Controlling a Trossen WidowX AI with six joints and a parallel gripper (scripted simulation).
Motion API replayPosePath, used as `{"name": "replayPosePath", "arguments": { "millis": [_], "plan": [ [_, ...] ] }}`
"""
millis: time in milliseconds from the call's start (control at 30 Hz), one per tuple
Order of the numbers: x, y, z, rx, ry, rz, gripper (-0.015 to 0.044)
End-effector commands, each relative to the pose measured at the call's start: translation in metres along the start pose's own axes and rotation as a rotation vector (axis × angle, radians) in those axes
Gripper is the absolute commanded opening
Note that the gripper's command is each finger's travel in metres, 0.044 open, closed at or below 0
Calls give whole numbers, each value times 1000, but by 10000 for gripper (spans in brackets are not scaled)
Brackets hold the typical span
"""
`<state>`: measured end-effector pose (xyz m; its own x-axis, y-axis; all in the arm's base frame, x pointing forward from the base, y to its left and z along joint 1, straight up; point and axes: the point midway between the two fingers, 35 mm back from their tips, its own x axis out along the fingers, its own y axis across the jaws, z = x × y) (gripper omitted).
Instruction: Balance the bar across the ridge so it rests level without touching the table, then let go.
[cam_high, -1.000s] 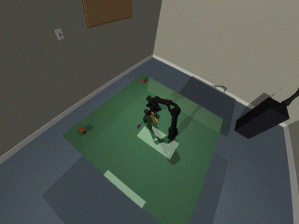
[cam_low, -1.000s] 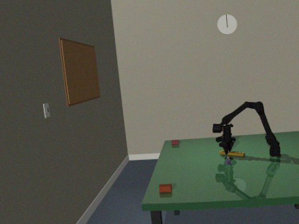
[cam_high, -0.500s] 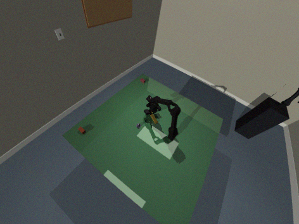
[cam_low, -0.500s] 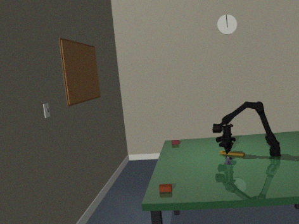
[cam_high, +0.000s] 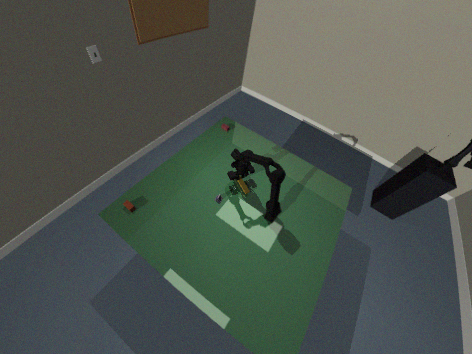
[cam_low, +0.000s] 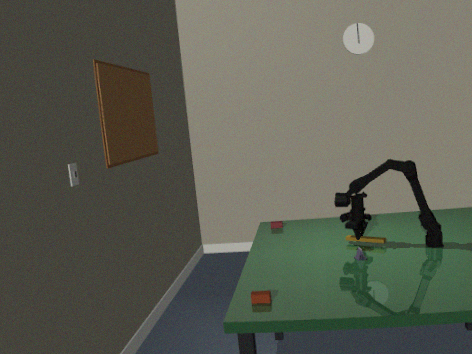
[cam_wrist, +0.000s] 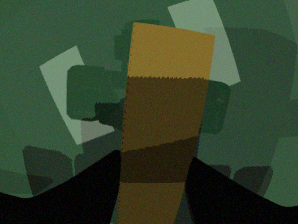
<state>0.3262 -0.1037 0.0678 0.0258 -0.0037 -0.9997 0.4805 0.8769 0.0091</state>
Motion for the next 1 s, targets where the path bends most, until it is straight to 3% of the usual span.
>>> {"name": "replayPosePath", "arguments": {
  "millis": [0, 967],
  "plan": [
    [-13, 0, 1, 1, -10, 0, 0],
    [-78, 4, -2, -16, -9, -2, 0]
  ]
}}
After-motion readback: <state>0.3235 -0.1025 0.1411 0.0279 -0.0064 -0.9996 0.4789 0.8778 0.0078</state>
